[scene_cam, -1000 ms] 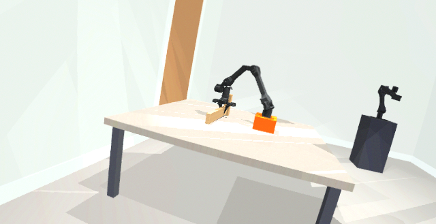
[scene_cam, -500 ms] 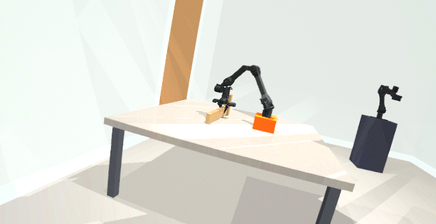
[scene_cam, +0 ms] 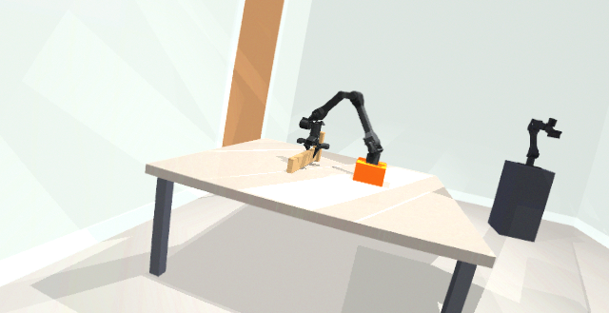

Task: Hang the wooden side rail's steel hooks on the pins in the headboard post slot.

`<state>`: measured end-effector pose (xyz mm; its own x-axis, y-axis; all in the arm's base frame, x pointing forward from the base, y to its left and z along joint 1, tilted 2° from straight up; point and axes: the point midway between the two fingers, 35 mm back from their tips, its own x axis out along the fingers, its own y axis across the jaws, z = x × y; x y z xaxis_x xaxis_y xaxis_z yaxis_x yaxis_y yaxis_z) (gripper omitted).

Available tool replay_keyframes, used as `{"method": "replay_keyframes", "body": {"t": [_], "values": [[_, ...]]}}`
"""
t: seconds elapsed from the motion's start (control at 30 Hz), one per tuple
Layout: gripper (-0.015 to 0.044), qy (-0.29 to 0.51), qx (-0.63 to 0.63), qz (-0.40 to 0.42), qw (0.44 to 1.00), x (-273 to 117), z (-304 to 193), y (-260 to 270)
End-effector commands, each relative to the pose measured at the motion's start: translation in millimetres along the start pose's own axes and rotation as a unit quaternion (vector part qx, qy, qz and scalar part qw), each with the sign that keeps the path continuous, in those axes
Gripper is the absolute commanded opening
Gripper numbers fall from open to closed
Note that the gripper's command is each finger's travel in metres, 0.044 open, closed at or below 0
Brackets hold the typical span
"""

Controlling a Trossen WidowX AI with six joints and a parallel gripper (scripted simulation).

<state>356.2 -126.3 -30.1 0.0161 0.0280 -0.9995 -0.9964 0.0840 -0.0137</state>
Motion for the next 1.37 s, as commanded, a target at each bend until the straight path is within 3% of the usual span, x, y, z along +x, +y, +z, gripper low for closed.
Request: {"method": "replay_keyframes", "body": {"t": [0.0, 0.13, 0.27, 1.33], "values": [[0.0236, 0.0, 0.0, 0.0, 1.0, -0.1, 0.0, -0.1], [0.0341, 0.0, 0.0, 0.0, 1.0, -2.3, 0.0, -0.2], [0.044, 0.004, 0.002, -0.002, 1.0, -29.8, 0.1, -0.5], [0.044, 0.002, -0.003, 0.002, 1.0, -36.2, 29.0, 1.1]]}}
